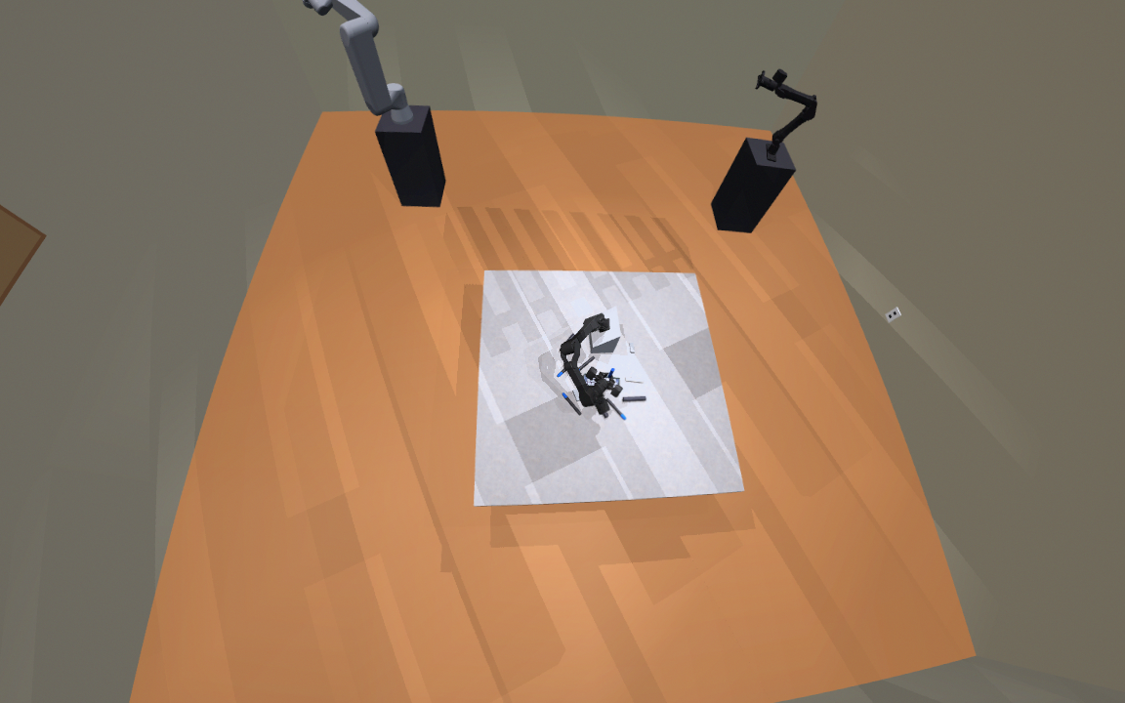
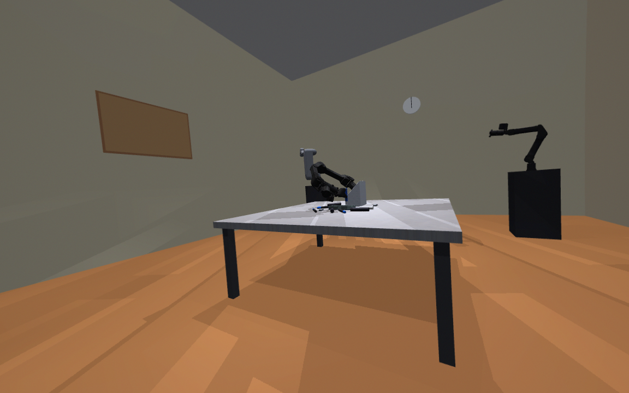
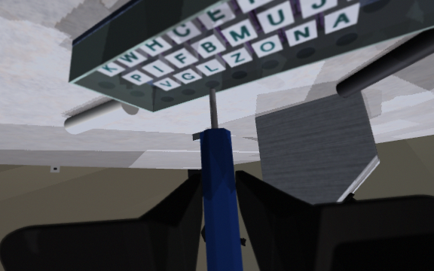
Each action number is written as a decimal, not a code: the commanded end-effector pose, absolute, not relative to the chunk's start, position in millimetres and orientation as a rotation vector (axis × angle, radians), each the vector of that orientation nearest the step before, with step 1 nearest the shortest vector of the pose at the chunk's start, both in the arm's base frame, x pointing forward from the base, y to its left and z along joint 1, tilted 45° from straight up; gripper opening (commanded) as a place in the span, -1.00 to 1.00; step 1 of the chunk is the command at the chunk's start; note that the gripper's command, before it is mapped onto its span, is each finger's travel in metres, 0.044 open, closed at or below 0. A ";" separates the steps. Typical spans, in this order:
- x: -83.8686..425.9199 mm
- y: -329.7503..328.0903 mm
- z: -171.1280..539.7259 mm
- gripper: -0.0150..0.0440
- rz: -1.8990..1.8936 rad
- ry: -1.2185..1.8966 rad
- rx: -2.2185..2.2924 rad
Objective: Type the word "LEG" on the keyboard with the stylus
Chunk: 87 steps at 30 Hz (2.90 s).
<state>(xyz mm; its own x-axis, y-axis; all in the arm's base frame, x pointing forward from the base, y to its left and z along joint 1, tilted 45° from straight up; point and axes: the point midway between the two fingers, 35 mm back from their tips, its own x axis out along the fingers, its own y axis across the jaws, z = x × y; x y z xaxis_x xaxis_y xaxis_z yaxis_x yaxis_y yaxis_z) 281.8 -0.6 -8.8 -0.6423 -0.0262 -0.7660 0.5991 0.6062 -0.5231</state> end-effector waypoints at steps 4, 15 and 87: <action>280.9 -2.9 -10.3 -0.22 -1.033 2.064 0.444; 281.5 -8.0 -15.4 -0.22 -1.034 2.064 0.444; 298.8 0.5 44.9 -0.49 -1.019 1.719 0.996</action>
